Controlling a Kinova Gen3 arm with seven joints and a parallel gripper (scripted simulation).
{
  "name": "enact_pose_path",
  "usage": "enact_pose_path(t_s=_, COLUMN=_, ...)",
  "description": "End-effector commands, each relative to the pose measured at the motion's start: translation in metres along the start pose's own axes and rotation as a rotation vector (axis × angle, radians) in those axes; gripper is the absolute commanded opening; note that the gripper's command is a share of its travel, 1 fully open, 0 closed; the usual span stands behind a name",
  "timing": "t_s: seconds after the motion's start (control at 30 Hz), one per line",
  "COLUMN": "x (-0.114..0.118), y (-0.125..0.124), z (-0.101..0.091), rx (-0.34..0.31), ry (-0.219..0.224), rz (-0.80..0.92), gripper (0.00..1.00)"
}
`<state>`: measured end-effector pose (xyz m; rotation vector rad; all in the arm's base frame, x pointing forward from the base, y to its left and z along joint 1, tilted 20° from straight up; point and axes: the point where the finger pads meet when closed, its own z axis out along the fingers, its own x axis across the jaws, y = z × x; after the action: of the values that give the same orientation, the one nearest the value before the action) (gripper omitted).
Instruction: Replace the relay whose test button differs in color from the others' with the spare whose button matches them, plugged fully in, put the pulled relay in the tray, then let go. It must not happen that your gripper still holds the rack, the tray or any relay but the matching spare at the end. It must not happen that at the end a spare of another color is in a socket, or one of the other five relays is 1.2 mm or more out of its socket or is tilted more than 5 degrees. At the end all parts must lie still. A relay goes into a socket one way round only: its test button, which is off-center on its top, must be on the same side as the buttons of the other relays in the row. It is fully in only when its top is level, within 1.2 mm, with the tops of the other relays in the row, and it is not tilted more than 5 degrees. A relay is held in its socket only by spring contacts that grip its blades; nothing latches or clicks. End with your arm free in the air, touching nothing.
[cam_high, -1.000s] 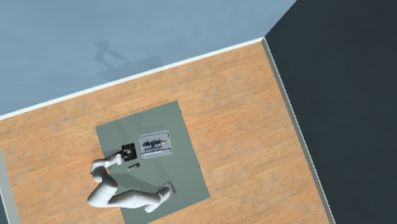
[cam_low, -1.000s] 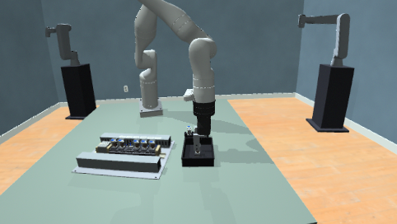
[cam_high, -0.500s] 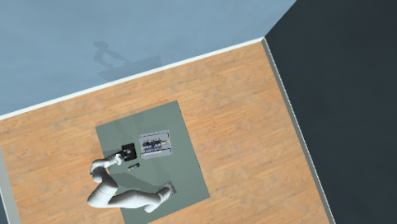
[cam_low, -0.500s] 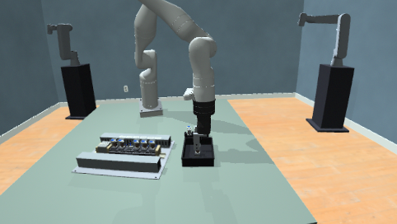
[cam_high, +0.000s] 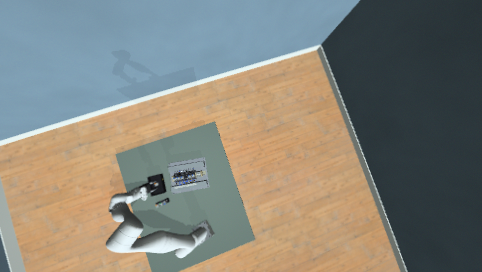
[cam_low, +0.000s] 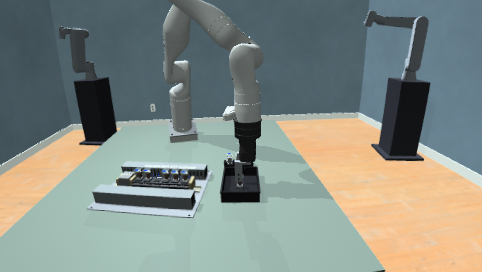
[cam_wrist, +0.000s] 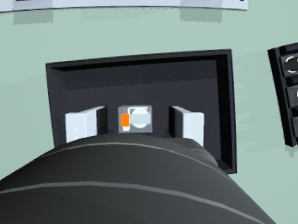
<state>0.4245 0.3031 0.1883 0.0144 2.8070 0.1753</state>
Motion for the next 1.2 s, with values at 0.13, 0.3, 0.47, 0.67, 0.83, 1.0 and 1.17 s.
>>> enact_pose_path(t_s=0.13, x=-0.001, y=0.001, z=-0.002, rx=-0.002, ry=-0.003, rz=0.000, gripper=1.00)
enact_pose_path(t_s=0.3, x=-0.001, y=0.001, z=-0.004, rx=-0.002, ry=-0.002, rz=0.000, gripper=1.00)
enact_pose_path(t_s=0.47, x=-0.001, y=0.001, z=-0.006, rx=-0.002, ry=-0.003, rz=0.000, gripper=1.00)
enact_pose_path(t_s=0.67, x=-0.002, y=0.000, z=-0.008, rx=-0.002, ry=-0.003, rz=0.000, gripper=1.00)
enact_pose_path(t_s=0.83, x=-0.001, y=0.000, z=-0.023, rx=-0.001, ry=-0.002, rz=0.000, gripper=1.00)
enact_pose_path(t_s=1.0, x=-0.001, y=0.000, z=-0.043, rx=-0.002, ry=-0.003, rz=0.000, gripper=1.00)
enact_pose_path(t_s=1.17, x=-0.001, y=0.000, z=-0.063, rx=-0.002, ry=-0.003, rz=0.000, gripper=1.00)
